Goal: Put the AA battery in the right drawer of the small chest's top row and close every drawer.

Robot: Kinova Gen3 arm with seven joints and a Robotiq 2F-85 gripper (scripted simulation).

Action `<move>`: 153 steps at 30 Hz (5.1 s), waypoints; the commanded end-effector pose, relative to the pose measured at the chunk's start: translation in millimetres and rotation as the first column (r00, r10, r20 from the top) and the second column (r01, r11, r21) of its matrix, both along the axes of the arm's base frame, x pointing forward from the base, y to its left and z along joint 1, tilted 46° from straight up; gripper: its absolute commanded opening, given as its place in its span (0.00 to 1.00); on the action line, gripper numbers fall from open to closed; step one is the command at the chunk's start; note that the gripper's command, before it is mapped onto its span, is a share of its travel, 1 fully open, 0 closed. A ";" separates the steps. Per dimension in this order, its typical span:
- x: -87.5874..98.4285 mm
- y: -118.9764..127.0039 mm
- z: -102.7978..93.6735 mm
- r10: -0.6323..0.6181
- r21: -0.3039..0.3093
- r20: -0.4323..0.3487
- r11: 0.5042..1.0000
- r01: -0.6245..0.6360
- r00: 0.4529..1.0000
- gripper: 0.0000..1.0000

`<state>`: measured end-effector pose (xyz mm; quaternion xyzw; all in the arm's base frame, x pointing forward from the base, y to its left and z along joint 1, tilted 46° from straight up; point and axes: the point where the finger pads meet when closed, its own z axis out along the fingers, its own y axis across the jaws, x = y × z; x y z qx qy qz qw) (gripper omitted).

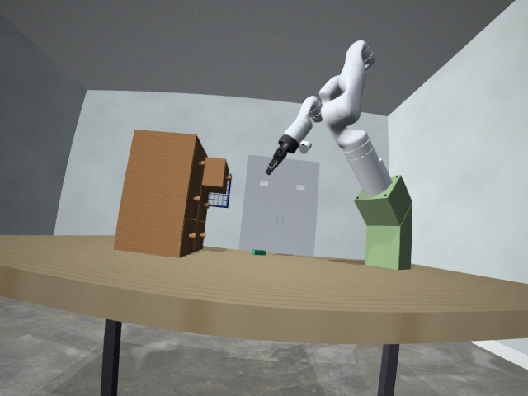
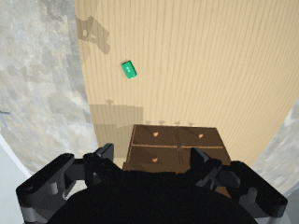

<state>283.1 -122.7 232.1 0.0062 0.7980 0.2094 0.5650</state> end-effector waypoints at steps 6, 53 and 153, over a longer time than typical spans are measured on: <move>14.6 8.5 -0.1 0.006 0.023 0.070 1.000 -0.007 0.998 1.00; 48.7 11.8 16.0 0.014 0.016 0.079 1.000 -0.015 0.997 0.00; 86.3 15.8 36.6 0.012 0.021 0.087 1.000 -0.013 0.996 0.00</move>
